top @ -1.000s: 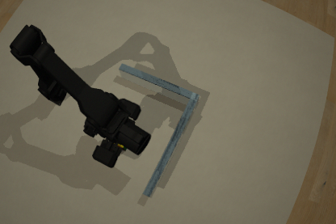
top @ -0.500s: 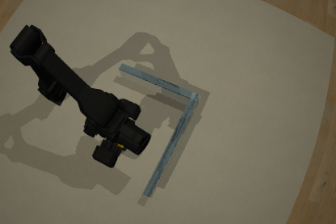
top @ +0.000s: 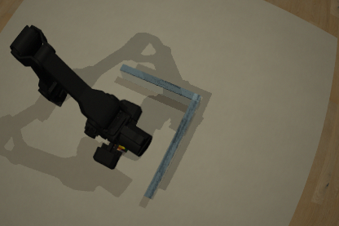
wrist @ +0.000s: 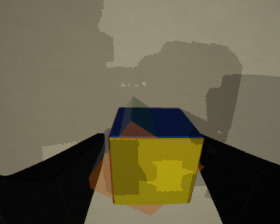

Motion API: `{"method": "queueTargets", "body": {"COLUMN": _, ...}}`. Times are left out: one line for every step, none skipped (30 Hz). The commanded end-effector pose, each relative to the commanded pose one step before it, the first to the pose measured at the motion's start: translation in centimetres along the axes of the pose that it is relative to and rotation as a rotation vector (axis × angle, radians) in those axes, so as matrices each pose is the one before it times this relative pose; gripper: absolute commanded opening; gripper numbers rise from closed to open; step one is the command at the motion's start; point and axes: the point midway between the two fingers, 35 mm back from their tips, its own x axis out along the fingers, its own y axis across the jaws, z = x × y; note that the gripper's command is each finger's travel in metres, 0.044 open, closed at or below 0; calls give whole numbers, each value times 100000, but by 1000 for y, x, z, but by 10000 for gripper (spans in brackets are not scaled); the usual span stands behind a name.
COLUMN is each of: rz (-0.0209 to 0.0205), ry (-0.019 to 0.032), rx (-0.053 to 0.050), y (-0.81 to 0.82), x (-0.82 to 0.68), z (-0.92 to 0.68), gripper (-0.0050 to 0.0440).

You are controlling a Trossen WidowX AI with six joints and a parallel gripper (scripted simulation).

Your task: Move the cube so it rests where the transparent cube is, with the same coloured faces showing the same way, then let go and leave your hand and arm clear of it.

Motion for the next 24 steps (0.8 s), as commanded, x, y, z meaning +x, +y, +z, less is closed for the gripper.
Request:
{"method": "queueTargets", "body": {"rz": 252, "ry": 1963, "rx": 205, "y": 61, "x": -501, "z": -332, "gripper": 280}}
{"method": "queueTargets", "body": {"rz": 0, "ry": 0, "rx": 0, "y": 0, "x": 0, "z": 0, "gripper": 280}}
{"method": "queueTargets", "body": {"rz": 0, "ry": 0, "rx": 0, "y": 0, "x": 0, "z": 0, "gripper": 280}}
{"method": "queueTargets", "body": {"rz": 0, "ry": 0, "rx": 0, "y": 0, "x": 0, "z": 0, "gripper": 280}}
{"method": "queueTargets", "body": {"rz": -4, "ry": -24, "rx": 11, "y": 5, "x": -219, "z": -34, "gripper": 280}}
{"method": "queueTargets", "body": {"rz": -12, "ry": -74, "rx": 33, "y": 14, "x": -661, "z": -89, "gripper": 280}}
{"method": "queueTargets", "body": {"rz": -20, "ry": -126, "rx": 56, "y": 17, "x": -1114, "z": -107, "gripper": 280}}
{"method": "queueTargets", "body": {"rz": -27, "ry": -169, "rx": 72, "y": 10, "x": -1465, "z": -60, "gripper": 280}}
{"method": "queueTargets", "body": {"rz": -28, "ry": -178, "rx": 73, "y": -4, "x": -1502, "z": 30, "gripper": 280}}
{"method": "queueTargets", "body": {"rz": 246, "ry": 1651, "rx": 72, "y": 43, "x": -1500, "z": -279, "gripper": 280}}
{"method": "queueTargets", "body": {"rz": -134, "ry": -892, "rx": 39, "y": -39, "x": -814, "z": 261, "gripper": 280}}
{"method": "queueTargets", "body": {"rz": -170, "ry": -1134, "rx": 33, "y": -49, "x": -698, "z": 331, "gripper": 280}}
{"method": "queueTargets", "body": {"rz": -9, "ry": -60, "rx": 22, "y": -12, "x": -467, "z": 85, "gripper": 280}}
{"method": "queueTargets", "body": {"rz": -2, "ry": -15, "rx": 6, "y": -3, "x": -117, "z": 23, "gripper": 280}}
{"method": "queueTargets", "body": {"rz": 0, "ry": 0, "rx": 0, "y": 0, "x": 0, "z": 0, "gripper": 280}}
{"method": "queueTargets", "body": {"rz": 0, "ry": 0, "rx": 0, "y": 0, "x": 0, "z": 0, "gripper": 280}}
{"method": "queueTargets", "body": {"rz": 232, "ry": 1510, "rx": -474, "y": 35, "x": 747, "z": -370, "gripper": 304}}
{"method": "queueTargets", "body": {"rz": 0, "ry": 0, "rx": 0, "y": 0, "x": 0, "z": 0, "gripper": 328}}
{"method": "queueTargets", "body": {"rz": 0, "ry": 0, "rx": 0, "y": 0, "x": 0, "z": 0, "gripper": 352}}
{"method": "queueTargets", "body": {"rz": 0, "ry": 0, "rx": 0, "y": 0, "x": 0, "z": 0, "gripper": 376}}
{"method": "queueTargets", "body": {"rz": 0, "ry": 0, "rx": 0, "y": 0, "x": 0, "z": 0, "gripper": 400}}
{"method": "queueTargets", "body": {"rz": 0, "ry": 0, "rx": 0, "y": 0, "x": 0, "z": 0, "gripper": 424}}
{"method": "queueTargets", "body": {"rz": 0, "ry": 0, "rx": 0, "y": 0, "x": 0, "z": 0, "gripper": 440}}
{"method": "queueTargets", "body": {"rz": 0, "ry": 0, "rx": 0, "y": 0, "x": 0, "z": 0, "gripper": 440}}
